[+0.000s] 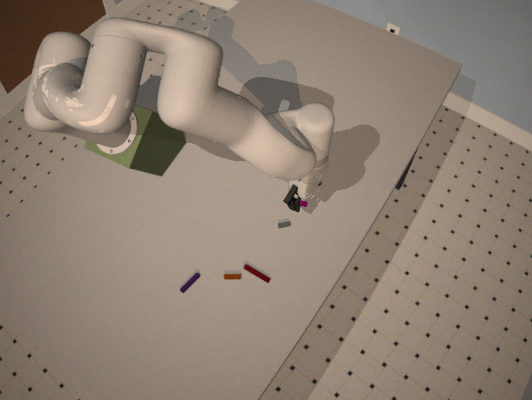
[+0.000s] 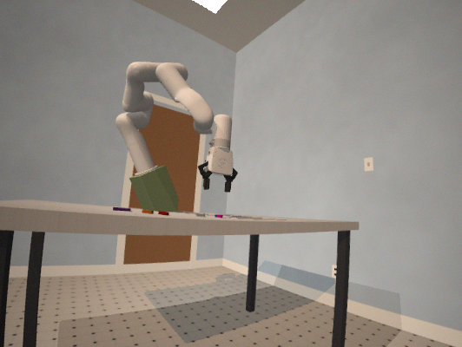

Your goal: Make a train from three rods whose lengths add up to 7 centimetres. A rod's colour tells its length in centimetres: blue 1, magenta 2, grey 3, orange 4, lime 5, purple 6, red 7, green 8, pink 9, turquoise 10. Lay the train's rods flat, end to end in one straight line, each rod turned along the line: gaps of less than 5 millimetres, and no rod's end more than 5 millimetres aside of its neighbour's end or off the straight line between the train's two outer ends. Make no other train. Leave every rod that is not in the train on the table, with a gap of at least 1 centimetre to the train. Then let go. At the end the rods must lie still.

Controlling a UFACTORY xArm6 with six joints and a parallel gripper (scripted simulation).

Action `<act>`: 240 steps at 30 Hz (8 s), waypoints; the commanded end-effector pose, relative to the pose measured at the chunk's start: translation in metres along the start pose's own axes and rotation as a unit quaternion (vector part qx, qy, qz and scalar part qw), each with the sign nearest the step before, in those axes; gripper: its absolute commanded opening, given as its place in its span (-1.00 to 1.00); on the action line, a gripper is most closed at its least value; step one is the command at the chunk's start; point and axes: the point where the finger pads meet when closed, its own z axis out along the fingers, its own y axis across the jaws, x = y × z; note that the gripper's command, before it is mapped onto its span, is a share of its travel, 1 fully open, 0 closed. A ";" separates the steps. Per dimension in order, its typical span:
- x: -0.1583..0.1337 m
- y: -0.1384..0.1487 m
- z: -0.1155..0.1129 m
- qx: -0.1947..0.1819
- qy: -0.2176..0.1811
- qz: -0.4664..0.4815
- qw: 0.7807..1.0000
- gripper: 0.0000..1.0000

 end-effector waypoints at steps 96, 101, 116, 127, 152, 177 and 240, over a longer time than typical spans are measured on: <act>0.034 -0.238 0.020 -0.006 -0.002 0.939 0.344 1.00; 0.035 -0.241 0.020 -0.006 -0.002 0.945 0.327 1.00; 0.035 -0.241 0.020 -0.006 -0.002 0.945 0.327 -0.51; 0.035 -0.241 0.020 -0.006 -0.002 0.945 0.327 -0.51; 0.035 -0.241 0.023 -0.007 -0.003 0.945 0.327 -0.51; 0.035 -0.241 0.052 -0.007 -0.003 0.945 0.327 -0.51; 0.036 -0.241 0.073 -0.007 -0.003 0.945 0.327 -0.51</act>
